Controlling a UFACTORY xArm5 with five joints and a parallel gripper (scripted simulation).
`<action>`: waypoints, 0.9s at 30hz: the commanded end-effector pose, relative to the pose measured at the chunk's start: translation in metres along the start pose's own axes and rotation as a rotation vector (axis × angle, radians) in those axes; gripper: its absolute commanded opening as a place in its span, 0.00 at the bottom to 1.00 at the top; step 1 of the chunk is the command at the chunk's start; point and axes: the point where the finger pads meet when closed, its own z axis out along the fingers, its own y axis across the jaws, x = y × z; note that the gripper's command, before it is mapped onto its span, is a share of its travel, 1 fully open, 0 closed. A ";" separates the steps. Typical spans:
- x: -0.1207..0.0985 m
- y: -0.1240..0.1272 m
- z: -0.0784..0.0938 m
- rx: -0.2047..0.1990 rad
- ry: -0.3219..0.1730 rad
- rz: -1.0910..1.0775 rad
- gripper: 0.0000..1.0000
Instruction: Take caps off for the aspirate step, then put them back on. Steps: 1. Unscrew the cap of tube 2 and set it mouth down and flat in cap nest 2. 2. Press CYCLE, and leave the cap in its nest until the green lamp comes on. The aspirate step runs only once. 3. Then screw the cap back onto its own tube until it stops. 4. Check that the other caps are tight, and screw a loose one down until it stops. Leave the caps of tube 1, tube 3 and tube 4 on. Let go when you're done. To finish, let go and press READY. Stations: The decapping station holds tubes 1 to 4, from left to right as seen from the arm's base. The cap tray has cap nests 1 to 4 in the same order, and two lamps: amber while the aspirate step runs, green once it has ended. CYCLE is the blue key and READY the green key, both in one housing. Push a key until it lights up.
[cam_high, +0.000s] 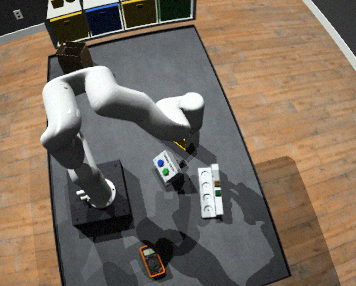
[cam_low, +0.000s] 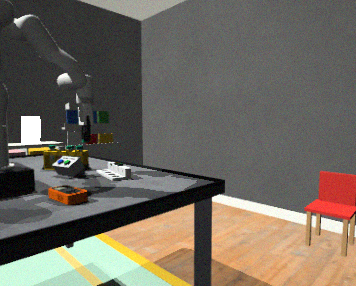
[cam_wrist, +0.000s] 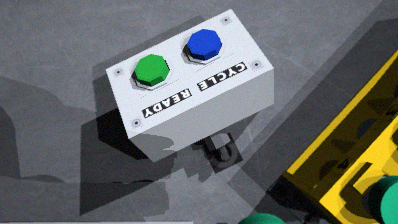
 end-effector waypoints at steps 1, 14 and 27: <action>-0.018 -0.030 -0.001 0.002 -0.005 -0.002 0.00; -0.054 -0.097 -0.002 0.003 -0.005 -0.002 0.00; -0.066 -0.121 -0.002 0.003 -0.005 -0.002 0.00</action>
